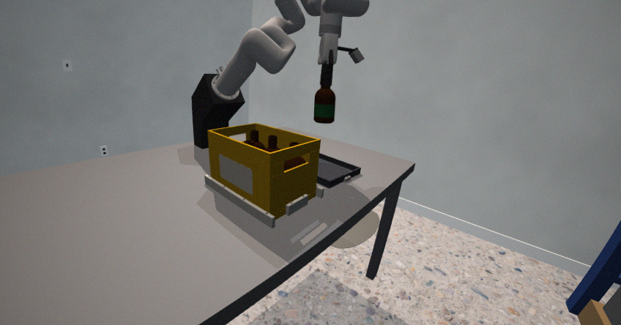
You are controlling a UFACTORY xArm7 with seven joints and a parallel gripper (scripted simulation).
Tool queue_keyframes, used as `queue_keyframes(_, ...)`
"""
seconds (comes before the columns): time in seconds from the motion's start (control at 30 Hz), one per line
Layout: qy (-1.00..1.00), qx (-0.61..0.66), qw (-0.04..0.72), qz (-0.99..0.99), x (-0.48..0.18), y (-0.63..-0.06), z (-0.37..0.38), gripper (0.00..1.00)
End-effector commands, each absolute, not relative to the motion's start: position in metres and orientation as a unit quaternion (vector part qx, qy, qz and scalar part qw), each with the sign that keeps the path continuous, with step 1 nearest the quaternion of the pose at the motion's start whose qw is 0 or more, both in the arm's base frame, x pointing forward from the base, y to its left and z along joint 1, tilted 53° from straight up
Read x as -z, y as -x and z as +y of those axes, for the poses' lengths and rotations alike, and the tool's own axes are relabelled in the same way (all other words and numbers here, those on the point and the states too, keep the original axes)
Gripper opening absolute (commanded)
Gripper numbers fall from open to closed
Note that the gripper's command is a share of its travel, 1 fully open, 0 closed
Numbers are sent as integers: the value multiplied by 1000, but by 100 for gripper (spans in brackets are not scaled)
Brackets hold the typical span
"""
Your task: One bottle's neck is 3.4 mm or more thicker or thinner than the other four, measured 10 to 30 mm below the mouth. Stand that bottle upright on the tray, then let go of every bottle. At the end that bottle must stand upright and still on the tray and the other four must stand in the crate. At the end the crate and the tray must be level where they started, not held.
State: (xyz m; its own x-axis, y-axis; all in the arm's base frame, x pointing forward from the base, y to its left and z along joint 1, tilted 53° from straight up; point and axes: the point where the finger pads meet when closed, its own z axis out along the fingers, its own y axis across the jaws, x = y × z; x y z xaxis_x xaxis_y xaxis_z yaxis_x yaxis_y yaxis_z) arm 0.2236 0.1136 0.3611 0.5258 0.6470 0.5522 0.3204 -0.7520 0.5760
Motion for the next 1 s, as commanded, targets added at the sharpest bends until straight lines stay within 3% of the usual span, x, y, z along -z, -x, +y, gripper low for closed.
queue_keyframes(0.0,-848,-396,207,285,-362,-224,115,0)
queue_keyframes(0.97,-848,-396,207,285,-363,-225,119,0)
